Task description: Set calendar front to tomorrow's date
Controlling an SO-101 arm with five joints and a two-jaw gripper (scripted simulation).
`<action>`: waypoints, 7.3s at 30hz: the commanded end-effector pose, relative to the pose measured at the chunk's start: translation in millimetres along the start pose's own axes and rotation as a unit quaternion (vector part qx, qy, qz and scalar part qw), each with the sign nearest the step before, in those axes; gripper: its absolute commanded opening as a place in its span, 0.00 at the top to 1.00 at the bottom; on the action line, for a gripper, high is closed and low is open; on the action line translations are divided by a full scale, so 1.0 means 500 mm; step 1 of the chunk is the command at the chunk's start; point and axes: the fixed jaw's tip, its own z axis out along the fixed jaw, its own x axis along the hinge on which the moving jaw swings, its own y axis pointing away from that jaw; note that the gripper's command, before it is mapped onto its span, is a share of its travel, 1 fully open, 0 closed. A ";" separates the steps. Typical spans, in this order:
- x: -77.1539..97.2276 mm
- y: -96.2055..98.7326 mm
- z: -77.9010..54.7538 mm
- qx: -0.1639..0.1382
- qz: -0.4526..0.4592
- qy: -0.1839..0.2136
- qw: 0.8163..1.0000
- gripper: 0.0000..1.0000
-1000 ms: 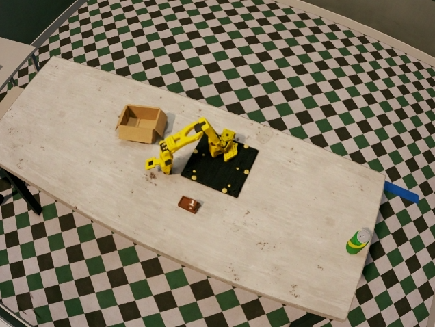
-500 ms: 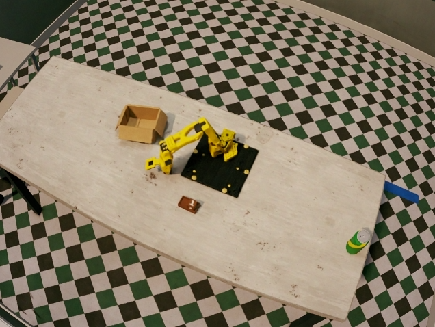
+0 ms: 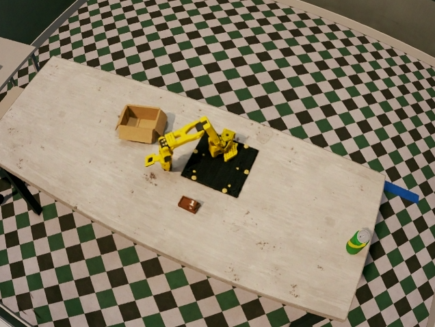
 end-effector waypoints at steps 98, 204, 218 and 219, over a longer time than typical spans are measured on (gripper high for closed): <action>0.000 0.063 -0.032 0.011 -0.877 -0.011 0.480 1.00; -0.003 0.067 0.018 0.013 -0.893 -0.012 0.451 1.00; -0.003 0.067 0.028 0.013 -0.893 -0.012 0.451 1.00; -0.003 0.067 0.028 0.013 -0.893 -0.012 0.451 1.00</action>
